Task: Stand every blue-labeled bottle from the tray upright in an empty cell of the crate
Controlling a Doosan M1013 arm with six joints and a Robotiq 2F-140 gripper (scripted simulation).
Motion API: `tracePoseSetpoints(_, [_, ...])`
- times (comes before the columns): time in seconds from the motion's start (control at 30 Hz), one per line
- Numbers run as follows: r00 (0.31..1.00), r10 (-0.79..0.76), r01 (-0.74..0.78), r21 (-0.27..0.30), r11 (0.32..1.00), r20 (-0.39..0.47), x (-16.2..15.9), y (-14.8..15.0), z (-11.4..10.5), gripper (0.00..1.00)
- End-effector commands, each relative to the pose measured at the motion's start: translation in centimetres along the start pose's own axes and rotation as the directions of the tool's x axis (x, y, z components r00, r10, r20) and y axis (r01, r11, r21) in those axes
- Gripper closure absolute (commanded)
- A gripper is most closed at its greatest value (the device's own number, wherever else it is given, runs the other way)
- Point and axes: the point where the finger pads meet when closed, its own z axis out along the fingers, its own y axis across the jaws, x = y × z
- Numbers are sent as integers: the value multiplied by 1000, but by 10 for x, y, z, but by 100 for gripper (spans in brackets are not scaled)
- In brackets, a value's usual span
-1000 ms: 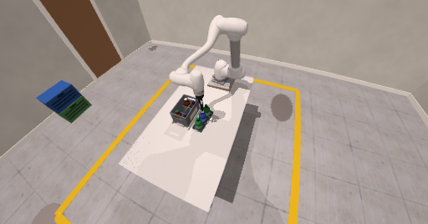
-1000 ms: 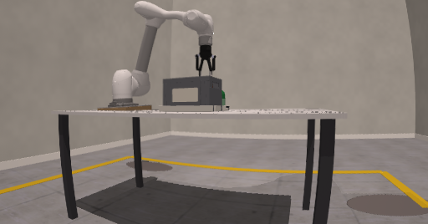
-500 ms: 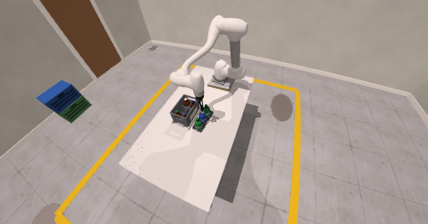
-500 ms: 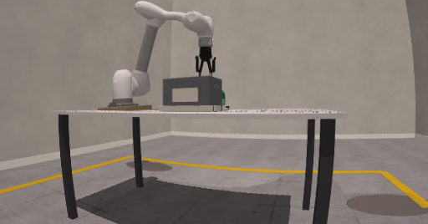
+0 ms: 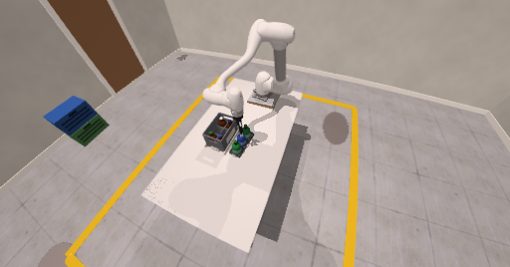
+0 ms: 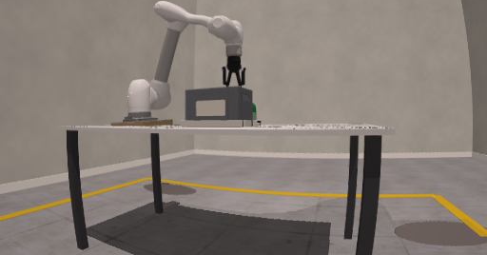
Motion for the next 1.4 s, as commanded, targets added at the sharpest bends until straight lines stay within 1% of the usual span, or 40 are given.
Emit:
tracePoseSetpoints(0.0, [1000,0,0,0,1000,0,0,0,3,62])
tracePoseSetpoints(0.53, [1000,0,0,0,1000,0,0,0,13,62])
tracePoseSetpoints(1.37, [1000,0,0,0,1000,0,0,0,14,62])
